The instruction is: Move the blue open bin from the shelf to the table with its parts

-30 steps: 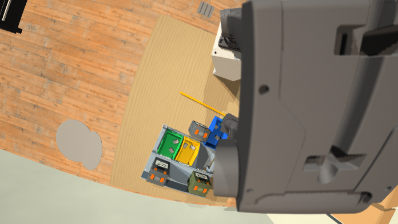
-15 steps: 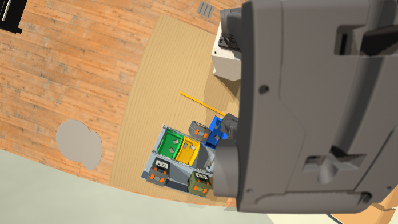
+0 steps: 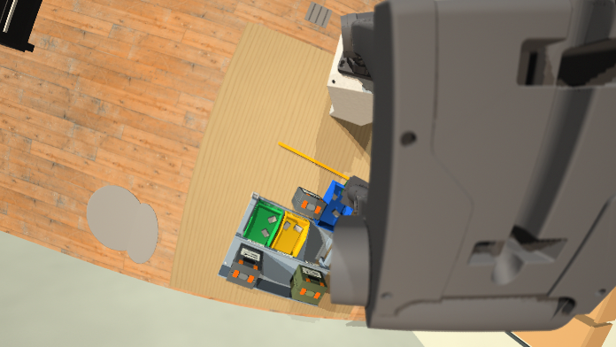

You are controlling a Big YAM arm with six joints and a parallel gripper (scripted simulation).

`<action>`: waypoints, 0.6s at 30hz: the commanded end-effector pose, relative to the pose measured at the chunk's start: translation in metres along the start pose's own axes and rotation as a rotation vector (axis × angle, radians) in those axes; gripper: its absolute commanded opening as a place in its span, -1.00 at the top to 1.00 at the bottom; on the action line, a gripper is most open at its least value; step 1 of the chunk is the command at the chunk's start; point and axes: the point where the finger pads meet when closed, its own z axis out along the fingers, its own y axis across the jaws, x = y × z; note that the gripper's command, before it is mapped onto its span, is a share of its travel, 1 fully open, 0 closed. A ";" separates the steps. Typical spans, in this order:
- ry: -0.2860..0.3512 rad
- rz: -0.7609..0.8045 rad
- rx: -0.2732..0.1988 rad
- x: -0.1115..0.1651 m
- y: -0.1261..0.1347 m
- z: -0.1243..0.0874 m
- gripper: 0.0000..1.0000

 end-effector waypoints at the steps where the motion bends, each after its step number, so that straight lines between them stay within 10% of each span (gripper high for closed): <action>1: -0.020 0.000 0.042 -0.009 -0.008 -0.013 1.00; 18: -0.011 -0.021 0.028 -0.010 -0.005 0.001 1.00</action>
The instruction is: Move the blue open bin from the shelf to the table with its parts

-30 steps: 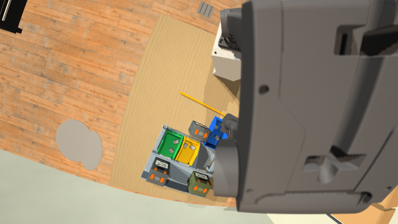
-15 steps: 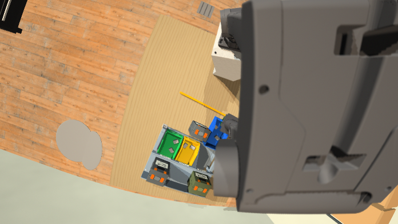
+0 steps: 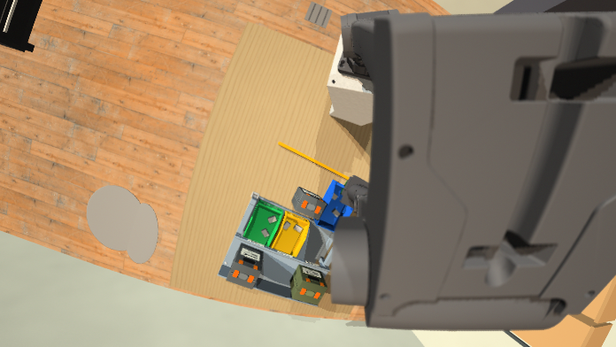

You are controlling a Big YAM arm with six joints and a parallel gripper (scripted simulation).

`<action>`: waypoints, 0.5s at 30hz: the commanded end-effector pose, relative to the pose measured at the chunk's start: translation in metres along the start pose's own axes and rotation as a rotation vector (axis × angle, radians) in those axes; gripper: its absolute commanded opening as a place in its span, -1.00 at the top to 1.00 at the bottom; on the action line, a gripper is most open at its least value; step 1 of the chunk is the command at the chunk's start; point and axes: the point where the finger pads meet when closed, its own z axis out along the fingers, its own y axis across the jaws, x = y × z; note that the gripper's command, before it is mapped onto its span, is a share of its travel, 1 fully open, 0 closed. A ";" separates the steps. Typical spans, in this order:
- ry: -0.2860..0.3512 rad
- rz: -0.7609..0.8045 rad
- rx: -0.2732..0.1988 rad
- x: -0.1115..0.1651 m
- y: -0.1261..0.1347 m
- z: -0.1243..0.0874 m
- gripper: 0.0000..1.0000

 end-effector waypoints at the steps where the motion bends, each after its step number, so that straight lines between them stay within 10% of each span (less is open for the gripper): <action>1: -0.008 -0.021 0.022 -0.009 -0.004 0.001 1.00; 15: -0.012 0.008 0.025 -0.003 -0.014 0.007 1.00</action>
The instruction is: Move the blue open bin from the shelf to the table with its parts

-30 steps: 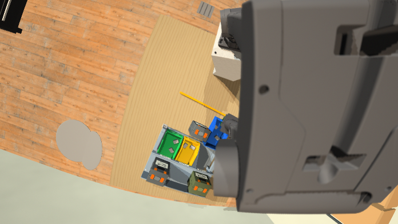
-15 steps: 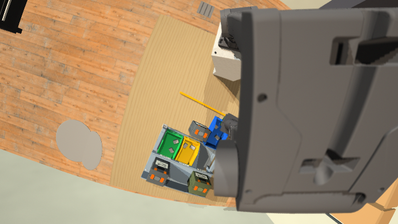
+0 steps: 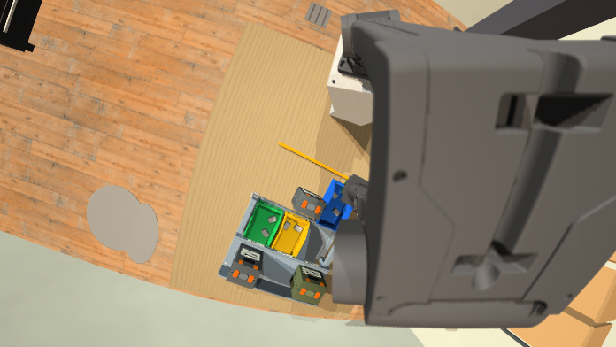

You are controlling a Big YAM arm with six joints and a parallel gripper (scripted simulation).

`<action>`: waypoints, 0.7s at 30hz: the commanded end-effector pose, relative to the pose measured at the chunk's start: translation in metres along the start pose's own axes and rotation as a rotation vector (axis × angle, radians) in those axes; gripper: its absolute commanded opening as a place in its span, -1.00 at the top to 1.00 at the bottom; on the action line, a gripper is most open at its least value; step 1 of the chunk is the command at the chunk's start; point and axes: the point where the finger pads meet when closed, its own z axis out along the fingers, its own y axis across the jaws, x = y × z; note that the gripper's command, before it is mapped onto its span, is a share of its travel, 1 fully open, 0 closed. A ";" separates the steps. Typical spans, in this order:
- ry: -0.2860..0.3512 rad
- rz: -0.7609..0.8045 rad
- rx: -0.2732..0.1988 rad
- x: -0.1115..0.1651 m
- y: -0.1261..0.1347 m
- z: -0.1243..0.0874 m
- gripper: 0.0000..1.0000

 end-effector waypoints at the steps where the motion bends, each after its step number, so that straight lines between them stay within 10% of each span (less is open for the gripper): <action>1: -0.014 0.015 0.030 -0.002 -0.019 0.000 1.00; 21: -0.006 0.009 0.018 -0.001 -0.013 0.014 1.00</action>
